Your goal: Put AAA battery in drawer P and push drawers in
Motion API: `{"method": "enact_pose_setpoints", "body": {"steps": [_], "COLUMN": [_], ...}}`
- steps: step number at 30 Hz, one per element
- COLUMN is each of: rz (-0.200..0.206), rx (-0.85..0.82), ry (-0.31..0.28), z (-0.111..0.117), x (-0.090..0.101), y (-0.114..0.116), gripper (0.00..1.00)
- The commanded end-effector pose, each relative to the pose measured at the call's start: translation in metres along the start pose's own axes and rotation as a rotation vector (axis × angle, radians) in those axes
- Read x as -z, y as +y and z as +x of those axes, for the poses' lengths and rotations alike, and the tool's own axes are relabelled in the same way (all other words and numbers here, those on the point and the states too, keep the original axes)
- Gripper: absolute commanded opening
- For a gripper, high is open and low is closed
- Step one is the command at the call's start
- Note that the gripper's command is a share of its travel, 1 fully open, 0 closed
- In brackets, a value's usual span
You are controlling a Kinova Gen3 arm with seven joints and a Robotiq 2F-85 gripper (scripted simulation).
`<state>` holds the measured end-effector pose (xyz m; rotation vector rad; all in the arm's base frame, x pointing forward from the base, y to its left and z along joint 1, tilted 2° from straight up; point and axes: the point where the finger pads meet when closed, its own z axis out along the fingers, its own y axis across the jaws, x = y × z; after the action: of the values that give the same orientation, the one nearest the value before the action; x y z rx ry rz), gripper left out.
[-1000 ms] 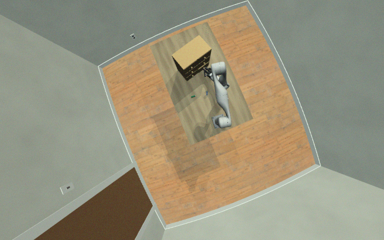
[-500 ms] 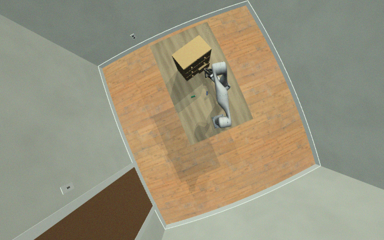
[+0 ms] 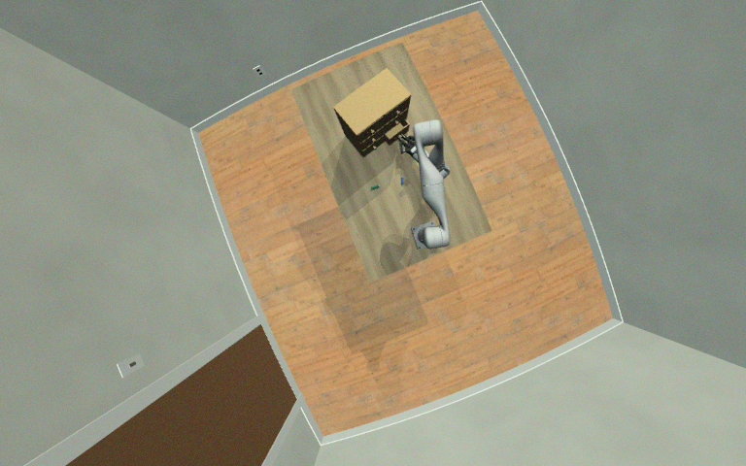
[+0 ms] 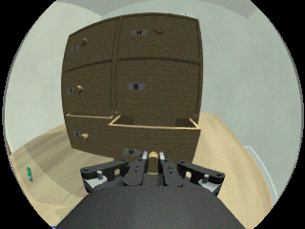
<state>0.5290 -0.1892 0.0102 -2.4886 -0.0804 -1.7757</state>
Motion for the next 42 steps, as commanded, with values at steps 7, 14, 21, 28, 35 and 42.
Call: {"method": "enact_pose_setpoints", "body": {"steps": [7,14,21,28,35,42], "rz": [-0.004,-0.004,-0.004,-0.004,-0.004,-0.004], "rx": [-0.004,-0.004,-0.004,-0.004,-0.004,-0.004], "ry": [-0.005,-0.005,-0.005,-0.005,-0.005,-0.005], "z": [-0.006,-0.008,-0.01,-0.011,-0.012,-0.012], "x": [0.012,0.018,0.024,0.026,0.028,0.028], "y": [0.002,0.002,0.002,0.001,0.001,0.001], "gripper": [0.13,0.13,0.13,0.13,0.13,0.13]}}
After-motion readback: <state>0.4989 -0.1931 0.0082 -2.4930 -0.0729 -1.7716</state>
